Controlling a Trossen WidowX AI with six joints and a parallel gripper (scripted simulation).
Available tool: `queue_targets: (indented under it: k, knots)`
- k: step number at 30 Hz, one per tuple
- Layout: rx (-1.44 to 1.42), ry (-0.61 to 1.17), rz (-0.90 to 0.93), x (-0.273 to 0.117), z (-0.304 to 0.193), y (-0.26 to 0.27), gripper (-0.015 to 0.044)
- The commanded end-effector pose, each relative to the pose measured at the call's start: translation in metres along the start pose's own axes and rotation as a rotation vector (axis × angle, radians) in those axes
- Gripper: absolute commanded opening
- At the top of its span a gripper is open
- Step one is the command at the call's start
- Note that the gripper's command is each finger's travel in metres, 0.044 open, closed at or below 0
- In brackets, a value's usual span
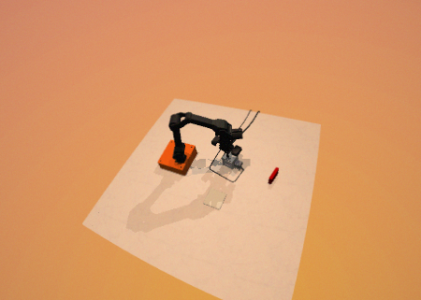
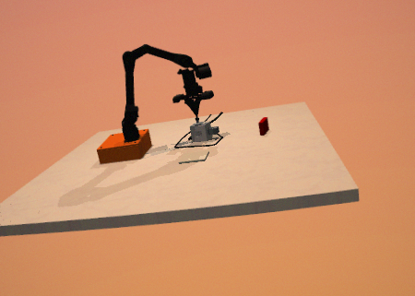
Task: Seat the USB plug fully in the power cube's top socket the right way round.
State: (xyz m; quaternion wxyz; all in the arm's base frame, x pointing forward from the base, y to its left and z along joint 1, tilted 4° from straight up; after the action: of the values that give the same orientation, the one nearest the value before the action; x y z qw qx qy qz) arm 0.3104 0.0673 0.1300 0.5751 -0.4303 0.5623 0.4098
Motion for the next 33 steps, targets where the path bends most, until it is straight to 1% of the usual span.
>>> queue_targets:
  k: [1,33]
  knots:
    - [-0.005,-0.009,0.0,0.0006,0.0006,0.0001,0.0]
    - [-0.003,-0.031,-0.001,0.0045,0.0012,0.0,0.0]
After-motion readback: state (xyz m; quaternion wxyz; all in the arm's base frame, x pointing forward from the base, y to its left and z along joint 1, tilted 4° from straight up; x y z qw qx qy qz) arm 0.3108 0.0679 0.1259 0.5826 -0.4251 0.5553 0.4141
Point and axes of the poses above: the point midway between the two fingers, 35 mm back from their tips, its own x axis out along the fingers, its own y axis across the jaws, z = x × y, the point moved 5 cm from there along -x, back along the fingers, and after that the axes turned 4 degrees about -x, right-handed, at the moved point
